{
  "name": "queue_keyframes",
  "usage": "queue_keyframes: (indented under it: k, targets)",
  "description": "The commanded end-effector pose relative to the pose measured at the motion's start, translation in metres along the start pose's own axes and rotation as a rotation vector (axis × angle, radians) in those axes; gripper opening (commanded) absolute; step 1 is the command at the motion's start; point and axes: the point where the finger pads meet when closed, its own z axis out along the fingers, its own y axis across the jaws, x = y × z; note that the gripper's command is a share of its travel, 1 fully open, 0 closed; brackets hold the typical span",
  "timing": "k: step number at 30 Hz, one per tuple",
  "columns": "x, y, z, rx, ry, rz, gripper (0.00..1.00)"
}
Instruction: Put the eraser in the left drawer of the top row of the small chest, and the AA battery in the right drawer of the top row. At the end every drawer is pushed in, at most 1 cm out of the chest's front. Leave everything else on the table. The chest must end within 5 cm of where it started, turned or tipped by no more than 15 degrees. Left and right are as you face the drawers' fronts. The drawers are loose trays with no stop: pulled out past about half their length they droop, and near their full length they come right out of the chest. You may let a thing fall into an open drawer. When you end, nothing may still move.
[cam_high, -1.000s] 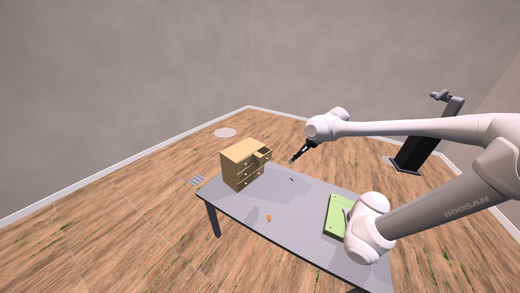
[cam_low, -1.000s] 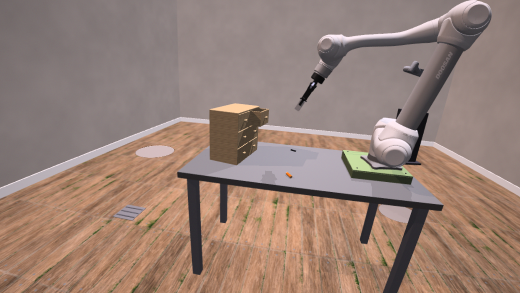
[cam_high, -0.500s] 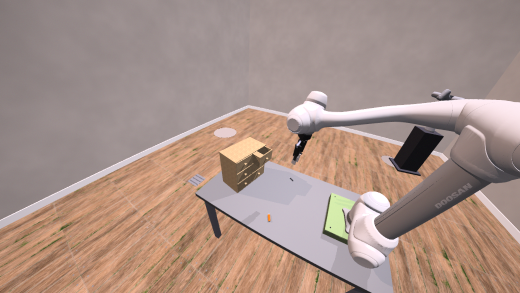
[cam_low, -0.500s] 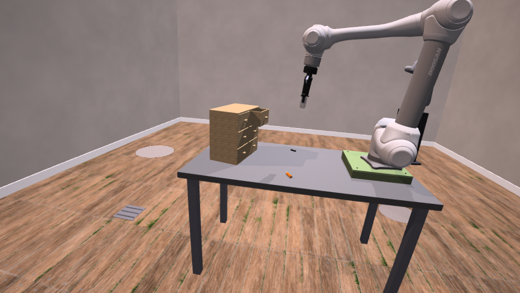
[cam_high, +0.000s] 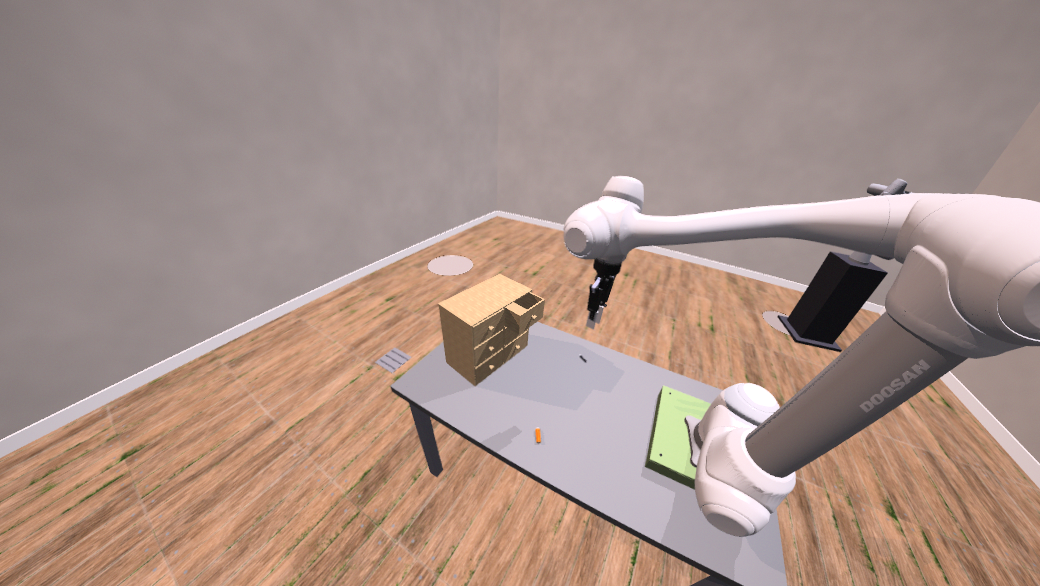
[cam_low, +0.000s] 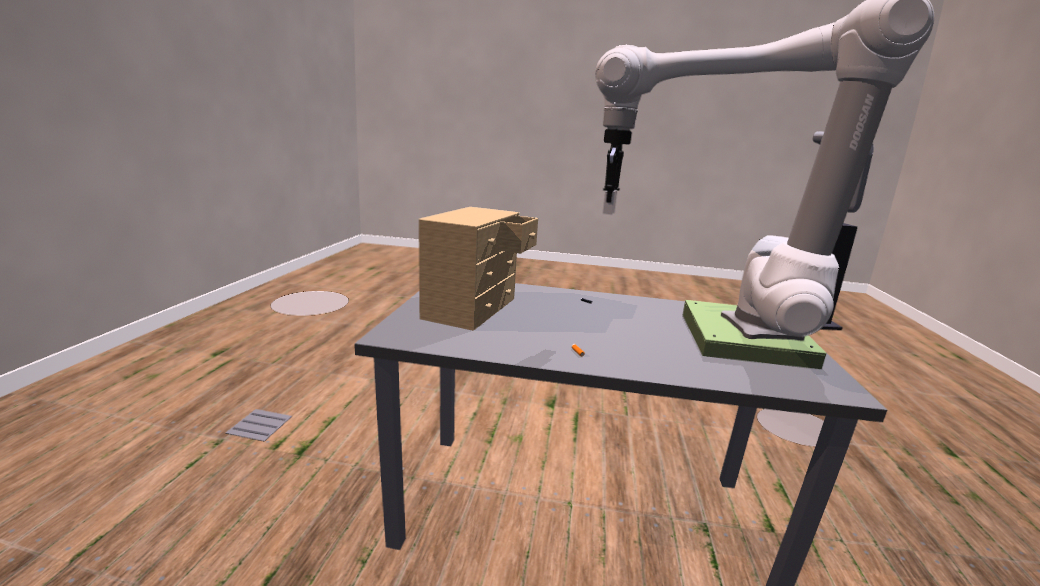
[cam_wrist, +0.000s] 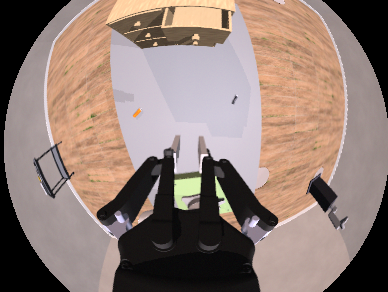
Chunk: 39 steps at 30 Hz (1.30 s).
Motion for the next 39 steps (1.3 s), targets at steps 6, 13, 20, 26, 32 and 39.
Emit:
queue_keyframes:
  k: [6, 13, 20, 26, 32, 39]
  targets:
    - [0.000, 0.000, 0.000, 0.000, -0.005, 0.000, 0.20]
    - [0.000, 0.000, 0.000, 0.000, -0.005, 0.000, 0.20]
    - [0.000, -0.001, 0.001, 0.000, -0.005, 0.005, 0.20]
    - [0.021, -0.054, 0.061, 0.000, -0.005, 0.193, 0.20]
    - [0.030, -0.109, 0.123, 0.000, -0.005, 0.383, 0.20]
    - [0.024, -0.168, 0.189, -0.001, -0.005, 0.582, 0.20]
